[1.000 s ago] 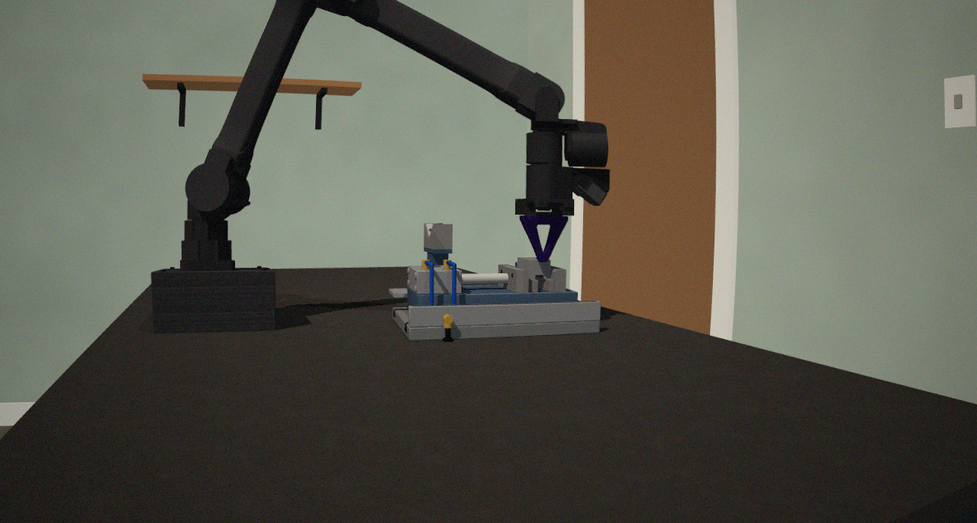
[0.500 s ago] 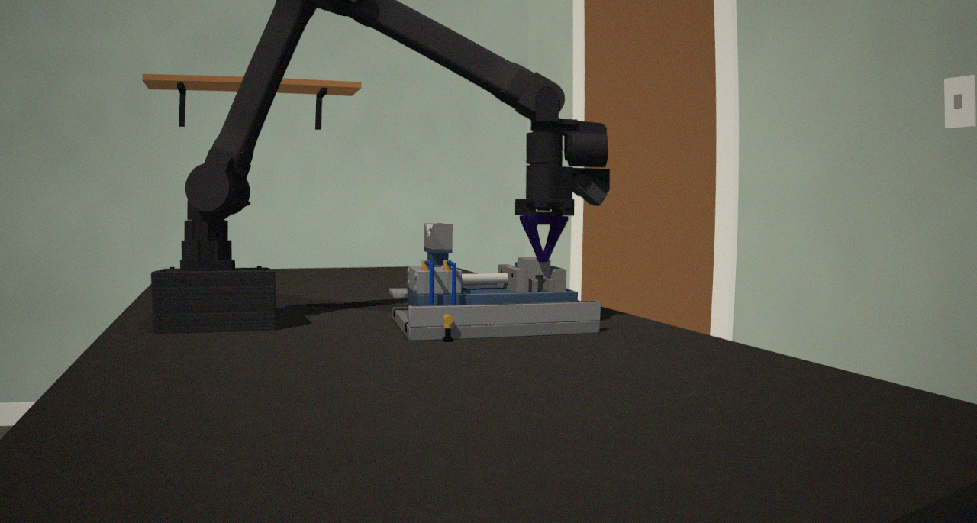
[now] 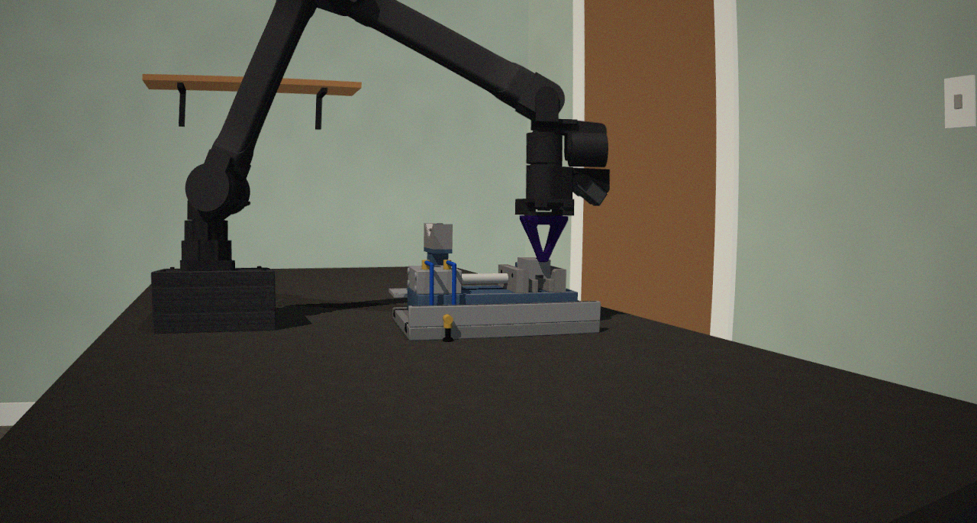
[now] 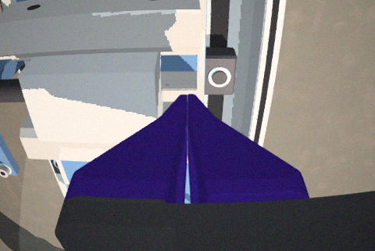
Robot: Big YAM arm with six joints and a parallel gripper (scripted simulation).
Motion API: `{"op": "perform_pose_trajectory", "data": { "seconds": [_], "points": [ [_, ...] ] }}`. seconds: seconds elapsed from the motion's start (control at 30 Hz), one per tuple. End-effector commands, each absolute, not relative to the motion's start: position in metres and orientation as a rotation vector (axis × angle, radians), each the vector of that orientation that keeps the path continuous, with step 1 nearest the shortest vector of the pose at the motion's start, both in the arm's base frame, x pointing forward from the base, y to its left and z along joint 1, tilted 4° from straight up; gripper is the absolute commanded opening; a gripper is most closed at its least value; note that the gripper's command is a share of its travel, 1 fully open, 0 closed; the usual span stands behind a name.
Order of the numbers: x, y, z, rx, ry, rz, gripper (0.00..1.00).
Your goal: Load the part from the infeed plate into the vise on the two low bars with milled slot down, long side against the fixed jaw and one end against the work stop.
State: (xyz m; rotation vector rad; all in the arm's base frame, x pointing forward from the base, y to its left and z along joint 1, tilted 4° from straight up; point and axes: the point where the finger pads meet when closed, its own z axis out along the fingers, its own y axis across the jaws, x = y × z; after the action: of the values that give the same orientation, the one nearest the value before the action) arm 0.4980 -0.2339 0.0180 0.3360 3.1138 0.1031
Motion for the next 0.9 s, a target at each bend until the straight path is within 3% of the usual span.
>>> {"op": "perform_pose_trajectory", "data": {
  "seconds": [0.0,0.87],
  "points": [
    [0.5090,-0.2313,0.0127,0.329,3.108,0.099,0.00],
    [0.5069,-0.2287,0.0104,0.330,3.113,0.103,0.00]
  ]
}}
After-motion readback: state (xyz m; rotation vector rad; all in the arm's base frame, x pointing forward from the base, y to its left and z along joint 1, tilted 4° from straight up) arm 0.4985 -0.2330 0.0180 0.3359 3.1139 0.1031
